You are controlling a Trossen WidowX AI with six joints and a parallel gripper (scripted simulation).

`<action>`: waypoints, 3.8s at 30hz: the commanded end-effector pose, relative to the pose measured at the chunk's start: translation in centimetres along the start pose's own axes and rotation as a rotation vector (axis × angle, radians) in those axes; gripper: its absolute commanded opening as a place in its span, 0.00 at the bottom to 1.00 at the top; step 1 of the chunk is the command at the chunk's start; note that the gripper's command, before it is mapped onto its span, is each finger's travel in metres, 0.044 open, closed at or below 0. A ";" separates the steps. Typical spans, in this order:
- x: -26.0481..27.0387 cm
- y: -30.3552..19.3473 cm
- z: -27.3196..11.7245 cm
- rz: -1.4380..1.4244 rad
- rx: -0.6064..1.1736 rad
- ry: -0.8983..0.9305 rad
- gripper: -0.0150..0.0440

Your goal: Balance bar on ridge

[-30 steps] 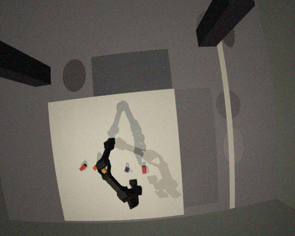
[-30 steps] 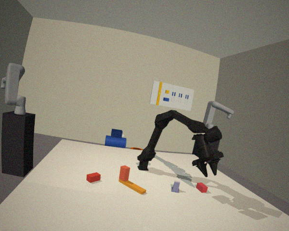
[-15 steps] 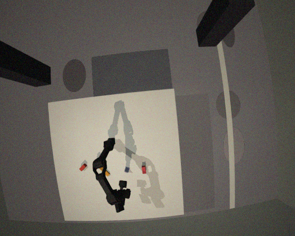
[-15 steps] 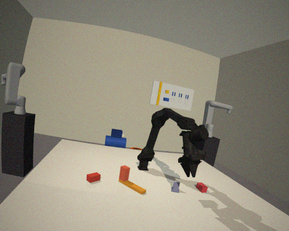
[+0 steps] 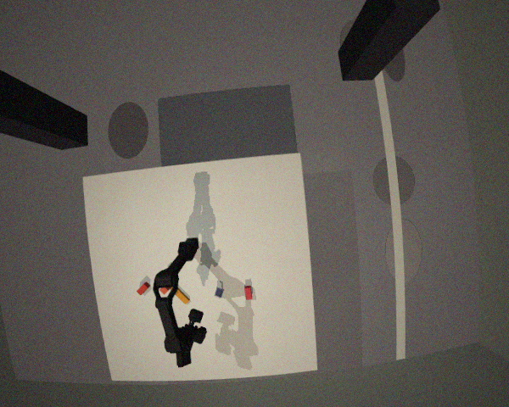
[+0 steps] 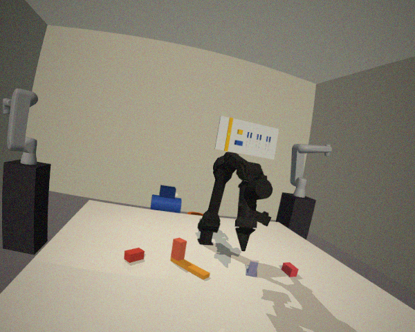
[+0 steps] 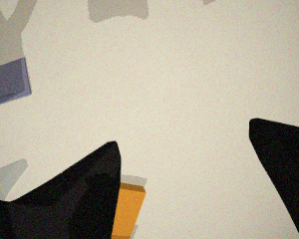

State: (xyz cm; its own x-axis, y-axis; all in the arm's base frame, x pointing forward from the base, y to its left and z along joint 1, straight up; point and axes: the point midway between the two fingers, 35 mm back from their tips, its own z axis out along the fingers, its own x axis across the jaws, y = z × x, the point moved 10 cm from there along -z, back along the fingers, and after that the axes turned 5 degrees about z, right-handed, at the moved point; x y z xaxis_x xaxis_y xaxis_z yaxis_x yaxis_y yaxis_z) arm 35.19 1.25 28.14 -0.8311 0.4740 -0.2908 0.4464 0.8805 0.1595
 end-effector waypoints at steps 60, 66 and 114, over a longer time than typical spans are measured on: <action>3.8 -17.3 7.7 0.487 0.224 0.224 0.79; 4.1 -17.4 8.7 0.487 0.224 0.224 0.79; 3.2 -17.1 6.9 0.482 0.224 0.223 0.25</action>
State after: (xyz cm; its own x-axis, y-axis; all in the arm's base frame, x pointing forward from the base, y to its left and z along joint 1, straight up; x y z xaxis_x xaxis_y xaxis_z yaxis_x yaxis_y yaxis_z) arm 27.15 -12.28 17.09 -0.5571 0.8302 -0.0186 0.8302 0.5574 0.0088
